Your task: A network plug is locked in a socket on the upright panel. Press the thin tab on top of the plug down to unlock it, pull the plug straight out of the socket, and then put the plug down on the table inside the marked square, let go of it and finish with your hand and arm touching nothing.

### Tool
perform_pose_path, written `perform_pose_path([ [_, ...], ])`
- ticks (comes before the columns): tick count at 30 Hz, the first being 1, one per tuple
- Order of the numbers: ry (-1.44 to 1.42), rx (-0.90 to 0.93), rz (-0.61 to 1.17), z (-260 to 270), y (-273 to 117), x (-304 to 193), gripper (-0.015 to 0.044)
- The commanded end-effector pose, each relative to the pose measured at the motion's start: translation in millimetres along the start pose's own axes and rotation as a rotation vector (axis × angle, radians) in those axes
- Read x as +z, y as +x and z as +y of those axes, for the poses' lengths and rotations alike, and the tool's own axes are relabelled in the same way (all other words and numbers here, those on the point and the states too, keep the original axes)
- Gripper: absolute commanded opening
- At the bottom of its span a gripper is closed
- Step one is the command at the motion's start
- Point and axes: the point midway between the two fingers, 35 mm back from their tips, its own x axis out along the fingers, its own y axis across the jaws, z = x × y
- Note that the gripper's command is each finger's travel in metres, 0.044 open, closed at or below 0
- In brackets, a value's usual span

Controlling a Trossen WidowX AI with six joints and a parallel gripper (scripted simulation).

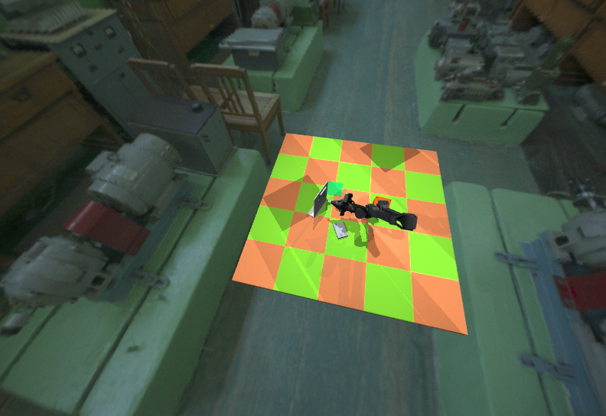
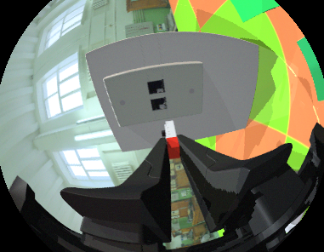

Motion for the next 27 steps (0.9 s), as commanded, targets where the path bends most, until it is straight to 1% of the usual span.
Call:
perform_pose_path([
  [1,0.003,0.005,0.000,1.1,-1.9,-0.6,0.0000],
  [27,0.000,0.000,0.000,0.3,-6.6,-1.9,0.0000],
])
